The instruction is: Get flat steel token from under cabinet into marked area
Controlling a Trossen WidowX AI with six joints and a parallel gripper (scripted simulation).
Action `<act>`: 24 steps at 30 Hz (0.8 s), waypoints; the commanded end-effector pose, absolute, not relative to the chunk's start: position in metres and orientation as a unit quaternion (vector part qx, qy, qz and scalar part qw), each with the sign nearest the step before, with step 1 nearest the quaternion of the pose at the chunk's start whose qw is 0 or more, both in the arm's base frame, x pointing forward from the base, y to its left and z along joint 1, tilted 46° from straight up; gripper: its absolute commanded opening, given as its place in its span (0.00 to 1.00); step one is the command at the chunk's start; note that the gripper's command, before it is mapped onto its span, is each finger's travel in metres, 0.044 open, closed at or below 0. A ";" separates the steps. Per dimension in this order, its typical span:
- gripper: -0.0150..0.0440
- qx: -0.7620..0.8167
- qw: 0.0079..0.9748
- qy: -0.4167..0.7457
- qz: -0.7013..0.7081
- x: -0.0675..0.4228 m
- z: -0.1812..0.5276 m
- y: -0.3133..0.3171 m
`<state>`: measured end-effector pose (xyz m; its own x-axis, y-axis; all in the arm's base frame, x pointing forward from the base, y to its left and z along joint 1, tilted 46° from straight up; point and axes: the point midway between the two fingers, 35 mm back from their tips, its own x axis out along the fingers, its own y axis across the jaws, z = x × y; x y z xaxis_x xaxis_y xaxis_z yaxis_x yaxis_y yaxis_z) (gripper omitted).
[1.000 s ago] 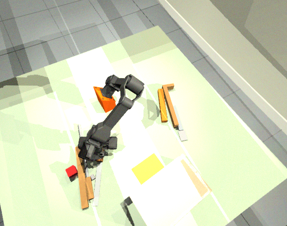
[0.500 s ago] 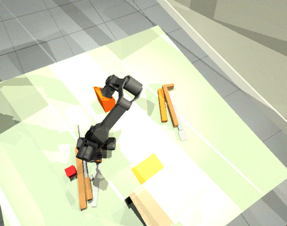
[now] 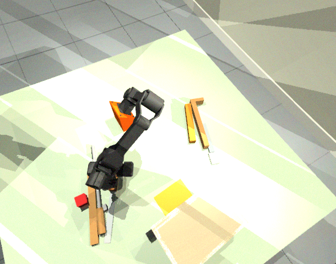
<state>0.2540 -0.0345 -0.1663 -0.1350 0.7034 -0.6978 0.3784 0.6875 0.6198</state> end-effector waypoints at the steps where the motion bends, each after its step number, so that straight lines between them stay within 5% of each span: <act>1: 0.25 0.364 0.548 0.740 0.143 0.255 -0.171 -0.041; 24: 0.25 0.348 0.558 0.735 0.165 0.256 -0.178 -0.048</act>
<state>0.2547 -0.0465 -0.1772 -0.1350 0.7012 -0.7001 0.3583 0.6933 0.6253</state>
